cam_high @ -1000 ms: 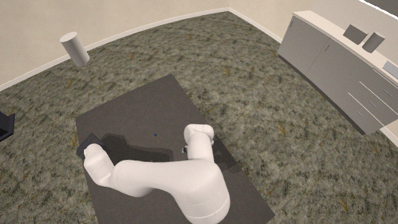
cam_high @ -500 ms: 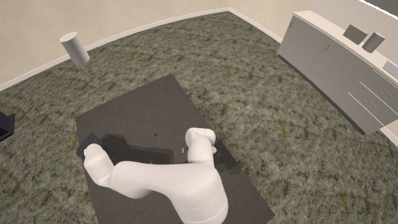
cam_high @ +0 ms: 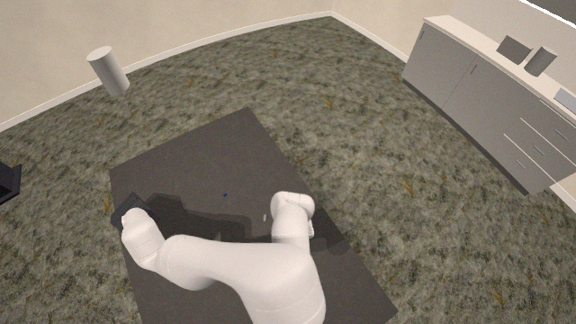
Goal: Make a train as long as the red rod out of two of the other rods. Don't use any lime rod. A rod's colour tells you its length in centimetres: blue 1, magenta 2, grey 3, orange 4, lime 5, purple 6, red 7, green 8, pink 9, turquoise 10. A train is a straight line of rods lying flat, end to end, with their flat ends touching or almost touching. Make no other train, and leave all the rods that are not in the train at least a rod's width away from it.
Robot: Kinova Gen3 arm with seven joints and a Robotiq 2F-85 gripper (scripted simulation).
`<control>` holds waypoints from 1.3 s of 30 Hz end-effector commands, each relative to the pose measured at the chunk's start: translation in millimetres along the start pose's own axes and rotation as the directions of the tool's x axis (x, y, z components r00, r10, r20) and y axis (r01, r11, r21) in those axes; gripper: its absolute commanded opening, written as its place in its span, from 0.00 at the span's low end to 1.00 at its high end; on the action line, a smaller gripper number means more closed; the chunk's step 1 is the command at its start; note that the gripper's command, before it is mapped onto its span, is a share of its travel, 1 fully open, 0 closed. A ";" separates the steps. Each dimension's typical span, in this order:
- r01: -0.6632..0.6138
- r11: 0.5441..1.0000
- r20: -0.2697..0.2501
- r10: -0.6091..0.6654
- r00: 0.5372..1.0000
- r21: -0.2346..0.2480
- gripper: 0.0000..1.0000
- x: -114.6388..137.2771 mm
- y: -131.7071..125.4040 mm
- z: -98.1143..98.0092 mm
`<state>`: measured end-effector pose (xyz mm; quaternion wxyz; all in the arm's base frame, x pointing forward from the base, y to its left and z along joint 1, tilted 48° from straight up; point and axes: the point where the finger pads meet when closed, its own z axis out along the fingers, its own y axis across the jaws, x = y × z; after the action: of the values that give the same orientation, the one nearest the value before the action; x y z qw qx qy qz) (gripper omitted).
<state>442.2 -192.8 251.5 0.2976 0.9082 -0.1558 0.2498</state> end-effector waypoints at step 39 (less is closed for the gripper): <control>-0.980 0.201 -0.009 0.980 0.201 0.014 1.00 5.8 57.4 -4.5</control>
<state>421.3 -234.2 281.1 0.0794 0.6162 -0.6828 0.3844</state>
